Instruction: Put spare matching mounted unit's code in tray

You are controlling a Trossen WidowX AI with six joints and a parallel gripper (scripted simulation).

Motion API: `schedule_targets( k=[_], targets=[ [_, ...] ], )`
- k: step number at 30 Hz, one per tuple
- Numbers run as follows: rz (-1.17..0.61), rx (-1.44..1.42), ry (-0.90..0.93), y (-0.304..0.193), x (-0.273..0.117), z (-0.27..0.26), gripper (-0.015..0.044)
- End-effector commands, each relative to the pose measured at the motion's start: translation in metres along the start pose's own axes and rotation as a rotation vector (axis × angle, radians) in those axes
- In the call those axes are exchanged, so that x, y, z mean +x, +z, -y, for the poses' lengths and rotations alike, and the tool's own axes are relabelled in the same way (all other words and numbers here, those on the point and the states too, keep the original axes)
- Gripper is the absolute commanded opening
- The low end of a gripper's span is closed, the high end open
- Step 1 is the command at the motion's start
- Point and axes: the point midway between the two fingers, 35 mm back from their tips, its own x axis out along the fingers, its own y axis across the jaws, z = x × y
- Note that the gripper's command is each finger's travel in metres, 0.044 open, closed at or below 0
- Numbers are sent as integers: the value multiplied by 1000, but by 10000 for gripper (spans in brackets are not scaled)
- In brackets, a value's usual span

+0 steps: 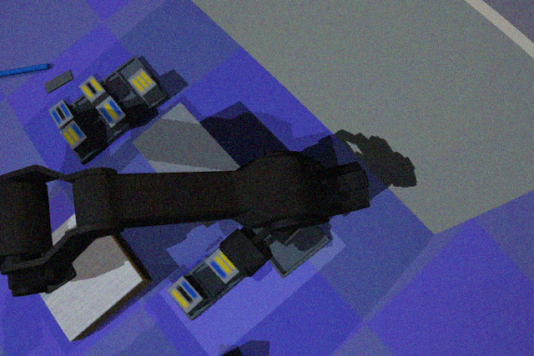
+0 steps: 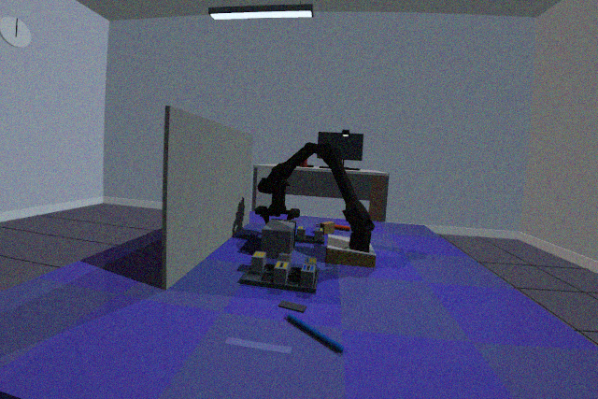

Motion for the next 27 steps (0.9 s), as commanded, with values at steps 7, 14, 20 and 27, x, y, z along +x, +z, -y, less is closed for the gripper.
schedule_targets(
  k=[7, 14, 20, 27],
  targets=[
    [-2, -6, 3, -1, -95, 1, 440],
    [-14, -7, -24, -2, -106, 3, 440],
    [-14, -7, -24, -2, -106, 3, 440],
    [-14, -7, -24, -2, -106, 3, 440]
  ],
)
